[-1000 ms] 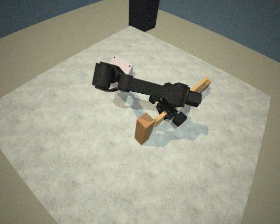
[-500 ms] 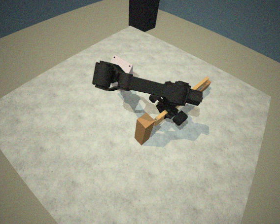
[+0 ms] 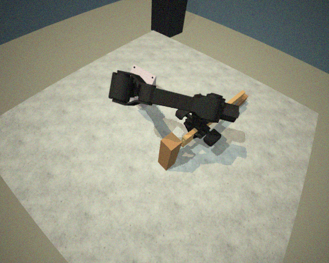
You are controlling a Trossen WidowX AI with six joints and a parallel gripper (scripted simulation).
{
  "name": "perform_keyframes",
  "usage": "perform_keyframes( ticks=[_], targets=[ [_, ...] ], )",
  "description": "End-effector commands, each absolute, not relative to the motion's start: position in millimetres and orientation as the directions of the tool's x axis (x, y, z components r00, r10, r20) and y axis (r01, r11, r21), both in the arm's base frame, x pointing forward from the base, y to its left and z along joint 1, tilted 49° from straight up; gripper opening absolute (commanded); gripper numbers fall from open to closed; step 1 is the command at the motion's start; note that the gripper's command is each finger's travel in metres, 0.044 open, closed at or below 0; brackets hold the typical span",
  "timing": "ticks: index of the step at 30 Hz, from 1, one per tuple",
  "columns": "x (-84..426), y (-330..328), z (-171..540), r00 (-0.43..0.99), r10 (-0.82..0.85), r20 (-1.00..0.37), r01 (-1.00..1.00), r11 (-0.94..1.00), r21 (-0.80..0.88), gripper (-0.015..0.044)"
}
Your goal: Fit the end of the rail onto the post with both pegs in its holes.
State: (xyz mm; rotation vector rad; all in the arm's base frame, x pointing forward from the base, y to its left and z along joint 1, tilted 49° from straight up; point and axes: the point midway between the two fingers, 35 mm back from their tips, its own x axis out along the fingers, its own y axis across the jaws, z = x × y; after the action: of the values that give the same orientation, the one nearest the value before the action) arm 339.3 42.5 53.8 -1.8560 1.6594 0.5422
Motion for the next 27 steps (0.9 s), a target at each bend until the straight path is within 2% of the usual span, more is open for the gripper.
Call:
perform_keyframes(
  ticks=[1,27],
  targets=[
    [339.6,49.5,55.9,0.15,-0.738,-0.658,-0.986,-0.059,-0.159,0.0],
    [339.2,47.0,53.6,0.15,-0.738,-0.657,-0.986,-0.059,-0.159,0.0]
  ],
)
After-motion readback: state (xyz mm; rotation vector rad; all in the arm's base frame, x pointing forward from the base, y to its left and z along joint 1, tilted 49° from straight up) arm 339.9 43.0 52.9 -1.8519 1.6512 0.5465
